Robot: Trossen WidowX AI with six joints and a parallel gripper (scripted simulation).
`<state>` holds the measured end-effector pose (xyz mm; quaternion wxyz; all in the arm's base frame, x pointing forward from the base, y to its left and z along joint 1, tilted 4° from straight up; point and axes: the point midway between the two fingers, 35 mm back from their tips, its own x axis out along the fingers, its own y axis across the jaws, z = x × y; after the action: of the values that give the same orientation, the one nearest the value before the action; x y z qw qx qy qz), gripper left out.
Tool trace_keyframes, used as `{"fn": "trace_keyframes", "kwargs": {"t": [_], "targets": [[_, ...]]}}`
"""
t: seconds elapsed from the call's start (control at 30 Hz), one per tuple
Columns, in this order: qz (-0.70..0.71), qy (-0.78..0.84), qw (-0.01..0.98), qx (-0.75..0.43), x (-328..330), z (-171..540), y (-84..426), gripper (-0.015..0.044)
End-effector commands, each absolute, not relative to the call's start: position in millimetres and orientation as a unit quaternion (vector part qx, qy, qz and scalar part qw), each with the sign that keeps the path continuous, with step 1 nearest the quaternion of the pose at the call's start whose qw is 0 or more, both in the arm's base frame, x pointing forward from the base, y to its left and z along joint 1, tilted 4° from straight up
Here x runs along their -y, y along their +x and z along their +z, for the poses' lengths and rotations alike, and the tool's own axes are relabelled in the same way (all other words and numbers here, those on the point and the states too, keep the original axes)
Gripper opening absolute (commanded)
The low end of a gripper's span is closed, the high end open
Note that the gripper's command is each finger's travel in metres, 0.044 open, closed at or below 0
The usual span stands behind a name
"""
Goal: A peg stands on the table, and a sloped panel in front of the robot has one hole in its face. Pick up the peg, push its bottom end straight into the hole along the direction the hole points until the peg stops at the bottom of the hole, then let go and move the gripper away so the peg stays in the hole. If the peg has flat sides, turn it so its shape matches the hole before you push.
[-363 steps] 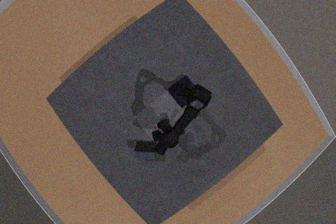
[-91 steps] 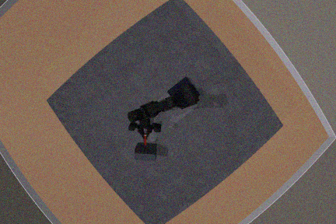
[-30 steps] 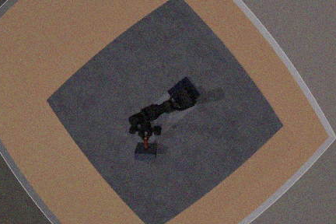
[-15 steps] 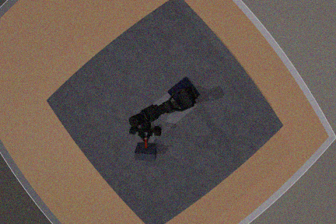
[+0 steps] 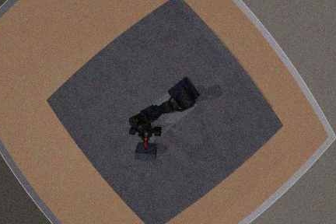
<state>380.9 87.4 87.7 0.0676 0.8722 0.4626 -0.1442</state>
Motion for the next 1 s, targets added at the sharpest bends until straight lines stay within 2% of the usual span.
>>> {"fn": "trace_keyframes", "kwargs": {"t": [0.0, 0.97], "targets": [[-0.141, 0.874, 0.070, -0.461, -87.5, 90.1, 384.2, 0.0000], [-0.140, 0.874, 0.070, -0.461, -92.4, 88.2, 386.8, 0.0000]]}}
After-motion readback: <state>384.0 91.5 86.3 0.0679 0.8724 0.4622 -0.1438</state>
